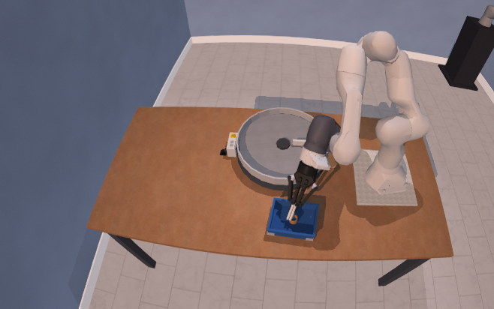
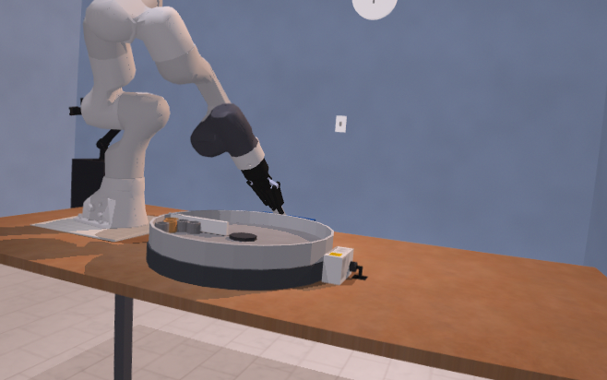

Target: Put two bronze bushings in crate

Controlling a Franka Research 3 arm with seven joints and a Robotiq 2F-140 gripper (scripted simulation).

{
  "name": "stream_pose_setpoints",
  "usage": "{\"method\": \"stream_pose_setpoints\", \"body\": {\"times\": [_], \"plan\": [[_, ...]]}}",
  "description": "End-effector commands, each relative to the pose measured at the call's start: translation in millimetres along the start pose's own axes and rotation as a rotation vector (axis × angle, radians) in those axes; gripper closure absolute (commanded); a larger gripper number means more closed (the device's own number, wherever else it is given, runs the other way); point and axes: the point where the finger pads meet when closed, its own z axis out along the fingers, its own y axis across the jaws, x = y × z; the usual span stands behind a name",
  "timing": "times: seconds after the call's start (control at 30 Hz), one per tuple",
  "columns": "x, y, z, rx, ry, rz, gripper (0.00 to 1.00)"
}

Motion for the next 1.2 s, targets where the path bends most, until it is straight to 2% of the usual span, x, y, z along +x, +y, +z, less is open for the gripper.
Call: {"method": "stream_pose_setpoints", "body": {"times": [0.0, 1.17], "plan": [[1.6, 1.6, 0.0, -0.004, 0.003, -0.009, 1.0], [-2.2, 2.1, 4.7, -0.004, 0.003, -0.009, 1.0]]}}
